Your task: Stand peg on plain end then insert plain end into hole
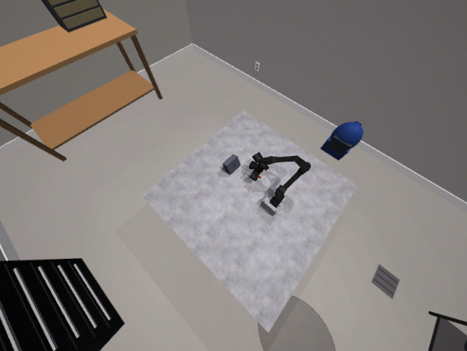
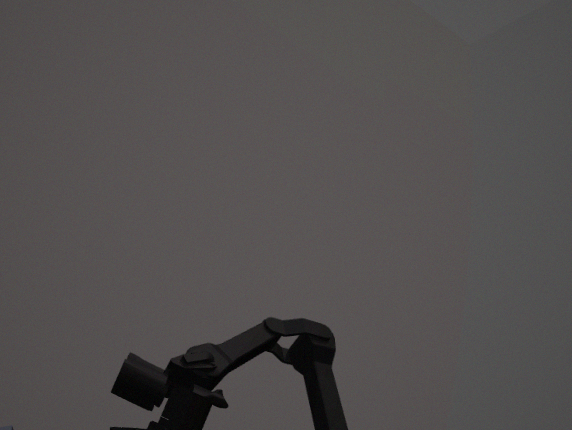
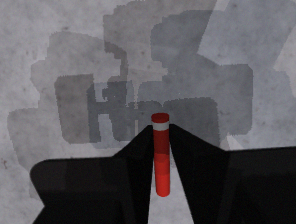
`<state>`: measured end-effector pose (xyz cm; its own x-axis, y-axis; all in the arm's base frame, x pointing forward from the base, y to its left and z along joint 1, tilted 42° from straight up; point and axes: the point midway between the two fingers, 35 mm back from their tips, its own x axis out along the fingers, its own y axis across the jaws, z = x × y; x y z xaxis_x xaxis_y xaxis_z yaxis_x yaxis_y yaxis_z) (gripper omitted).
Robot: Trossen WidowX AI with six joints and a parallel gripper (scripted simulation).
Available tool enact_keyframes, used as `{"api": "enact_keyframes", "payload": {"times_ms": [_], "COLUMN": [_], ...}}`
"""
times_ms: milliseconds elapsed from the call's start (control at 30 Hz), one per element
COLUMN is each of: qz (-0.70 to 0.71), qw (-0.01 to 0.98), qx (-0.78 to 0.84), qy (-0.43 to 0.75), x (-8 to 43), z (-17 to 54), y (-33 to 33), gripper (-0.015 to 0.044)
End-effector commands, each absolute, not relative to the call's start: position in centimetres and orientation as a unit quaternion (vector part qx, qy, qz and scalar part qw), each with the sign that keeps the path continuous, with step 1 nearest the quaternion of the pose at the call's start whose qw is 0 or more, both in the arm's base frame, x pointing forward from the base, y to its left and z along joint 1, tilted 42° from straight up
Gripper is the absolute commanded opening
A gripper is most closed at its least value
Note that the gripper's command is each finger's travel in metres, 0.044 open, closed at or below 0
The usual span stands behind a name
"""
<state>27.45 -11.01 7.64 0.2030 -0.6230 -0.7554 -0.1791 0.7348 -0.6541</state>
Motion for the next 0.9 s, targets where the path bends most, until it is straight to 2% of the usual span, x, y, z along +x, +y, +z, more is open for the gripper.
{"api": "enact_keyframes", "payload": {"times_ms": [0,867], "qz": [-0.149,-0.11], "qw": [0.711,0.774], "qx": [-0.332,-0.347], "qy": [0.602,0.519], "x": [27.2,26.0], "z": [7.7,8.7], "y": [-10.9,-10.3], "gripper": [0.0049,0.0049]}}
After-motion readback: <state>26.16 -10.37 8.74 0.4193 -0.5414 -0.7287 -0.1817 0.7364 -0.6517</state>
